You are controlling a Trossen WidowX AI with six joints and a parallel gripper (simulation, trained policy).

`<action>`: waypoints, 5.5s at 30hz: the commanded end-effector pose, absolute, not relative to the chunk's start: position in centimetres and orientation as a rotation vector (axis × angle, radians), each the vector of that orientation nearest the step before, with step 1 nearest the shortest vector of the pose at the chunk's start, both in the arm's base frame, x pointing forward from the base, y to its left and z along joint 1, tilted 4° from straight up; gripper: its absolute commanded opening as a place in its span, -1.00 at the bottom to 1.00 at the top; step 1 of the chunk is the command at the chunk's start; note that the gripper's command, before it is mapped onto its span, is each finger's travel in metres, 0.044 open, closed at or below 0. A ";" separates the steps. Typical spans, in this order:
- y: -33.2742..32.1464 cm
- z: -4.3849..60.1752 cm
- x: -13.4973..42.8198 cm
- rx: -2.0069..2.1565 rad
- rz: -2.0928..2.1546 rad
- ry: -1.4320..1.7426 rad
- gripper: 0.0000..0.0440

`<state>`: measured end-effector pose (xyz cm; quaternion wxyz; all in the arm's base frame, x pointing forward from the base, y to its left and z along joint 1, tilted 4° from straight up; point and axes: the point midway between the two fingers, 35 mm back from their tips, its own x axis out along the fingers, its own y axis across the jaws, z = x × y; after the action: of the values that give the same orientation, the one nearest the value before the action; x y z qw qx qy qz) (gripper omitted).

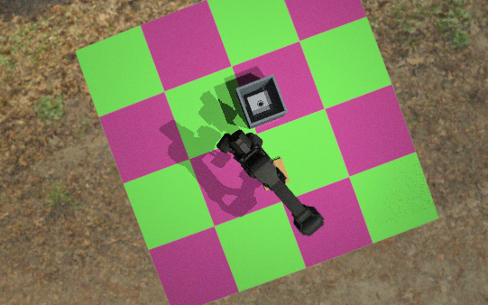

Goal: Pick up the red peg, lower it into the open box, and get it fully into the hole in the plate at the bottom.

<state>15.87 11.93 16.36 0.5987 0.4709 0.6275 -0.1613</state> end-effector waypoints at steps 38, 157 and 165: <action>12.5 7.3 14.8 1.025 -0.902 1.529 1.00; -3.9 11.3 30.5 1.141 -0.825 1.278 -1.00; -3.9 9.2 31.1 1.113 -0.799 1.308 -1.00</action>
<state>31.05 -3.95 9.90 0.5855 0.4803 0.5539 -0.3459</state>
